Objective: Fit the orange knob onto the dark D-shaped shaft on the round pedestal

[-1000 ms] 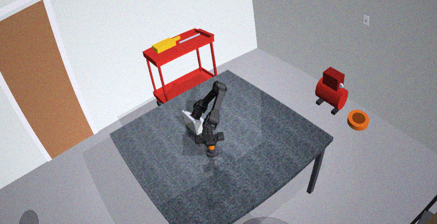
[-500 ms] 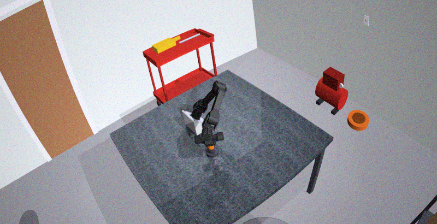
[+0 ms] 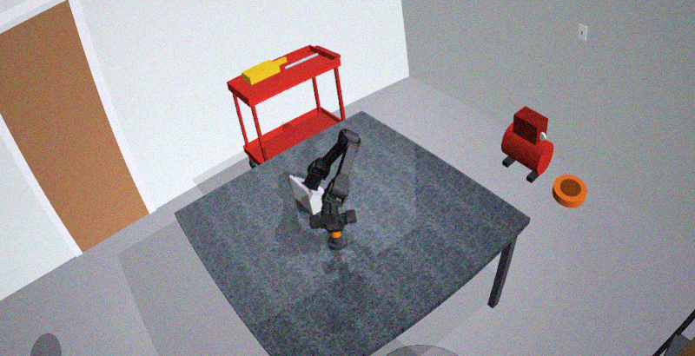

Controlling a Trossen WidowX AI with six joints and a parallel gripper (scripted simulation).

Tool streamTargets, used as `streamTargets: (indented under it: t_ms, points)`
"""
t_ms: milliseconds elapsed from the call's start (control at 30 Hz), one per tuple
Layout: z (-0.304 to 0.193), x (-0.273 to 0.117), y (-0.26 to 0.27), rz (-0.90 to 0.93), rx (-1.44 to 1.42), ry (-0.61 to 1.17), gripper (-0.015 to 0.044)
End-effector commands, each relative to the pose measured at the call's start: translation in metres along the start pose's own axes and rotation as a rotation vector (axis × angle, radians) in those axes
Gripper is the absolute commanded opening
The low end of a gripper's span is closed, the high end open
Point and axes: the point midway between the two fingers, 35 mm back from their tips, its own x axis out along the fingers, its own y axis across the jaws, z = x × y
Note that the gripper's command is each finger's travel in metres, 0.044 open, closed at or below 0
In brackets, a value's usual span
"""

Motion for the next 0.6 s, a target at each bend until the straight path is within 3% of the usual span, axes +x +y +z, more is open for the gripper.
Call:
streamTargets:
  t_ms: [0, 567]
  points:
    - [0.0004, -0.0006, 0.0007, -0.001, 0.001, -0.003, 0.0]
    - [-0.0025, 0.0024, -0.0014, -0.001, 0.001, -0.003, 0.0]
